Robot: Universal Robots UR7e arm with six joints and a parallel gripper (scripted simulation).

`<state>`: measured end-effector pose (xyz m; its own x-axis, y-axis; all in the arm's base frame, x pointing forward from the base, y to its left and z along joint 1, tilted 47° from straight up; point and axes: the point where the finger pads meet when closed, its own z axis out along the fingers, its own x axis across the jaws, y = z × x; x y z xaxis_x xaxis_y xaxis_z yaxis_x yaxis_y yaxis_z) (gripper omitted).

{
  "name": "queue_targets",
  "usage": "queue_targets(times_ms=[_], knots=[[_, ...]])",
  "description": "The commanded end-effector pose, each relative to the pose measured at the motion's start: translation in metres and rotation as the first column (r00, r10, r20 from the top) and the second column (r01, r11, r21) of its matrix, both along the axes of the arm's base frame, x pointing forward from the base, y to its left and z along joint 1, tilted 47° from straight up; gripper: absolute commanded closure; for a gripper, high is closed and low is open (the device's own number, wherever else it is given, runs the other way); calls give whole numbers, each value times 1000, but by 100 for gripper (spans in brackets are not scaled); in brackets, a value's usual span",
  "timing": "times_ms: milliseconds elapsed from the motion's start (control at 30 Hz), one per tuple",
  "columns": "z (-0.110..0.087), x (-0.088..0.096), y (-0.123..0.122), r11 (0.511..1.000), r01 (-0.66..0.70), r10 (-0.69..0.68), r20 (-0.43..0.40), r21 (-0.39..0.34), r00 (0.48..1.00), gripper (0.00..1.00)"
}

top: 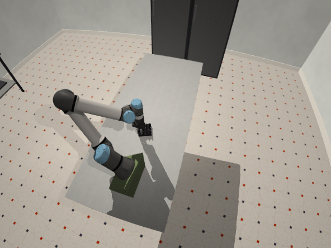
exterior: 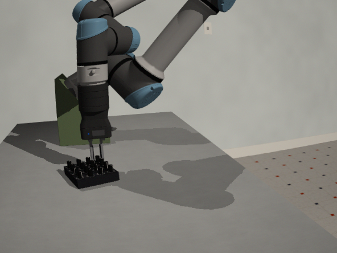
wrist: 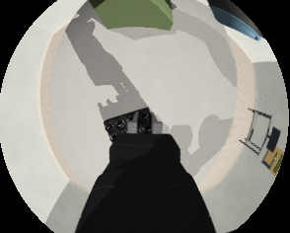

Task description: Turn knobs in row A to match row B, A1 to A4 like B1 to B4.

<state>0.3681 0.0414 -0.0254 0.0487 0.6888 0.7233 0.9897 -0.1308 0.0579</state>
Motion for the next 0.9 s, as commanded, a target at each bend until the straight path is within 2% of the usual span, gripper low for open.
queue_targets(times_ms=[0, 500, 867], knots=[[3, 0, -3, 1000, 1, -1, 1, -1, 1000, 54], [24, -4, -26, 1000, 1, -1, 1, -1, 1000, 54], [26, -5, -27, 1000, 1, -1, 1, -1, 1000, 54]])
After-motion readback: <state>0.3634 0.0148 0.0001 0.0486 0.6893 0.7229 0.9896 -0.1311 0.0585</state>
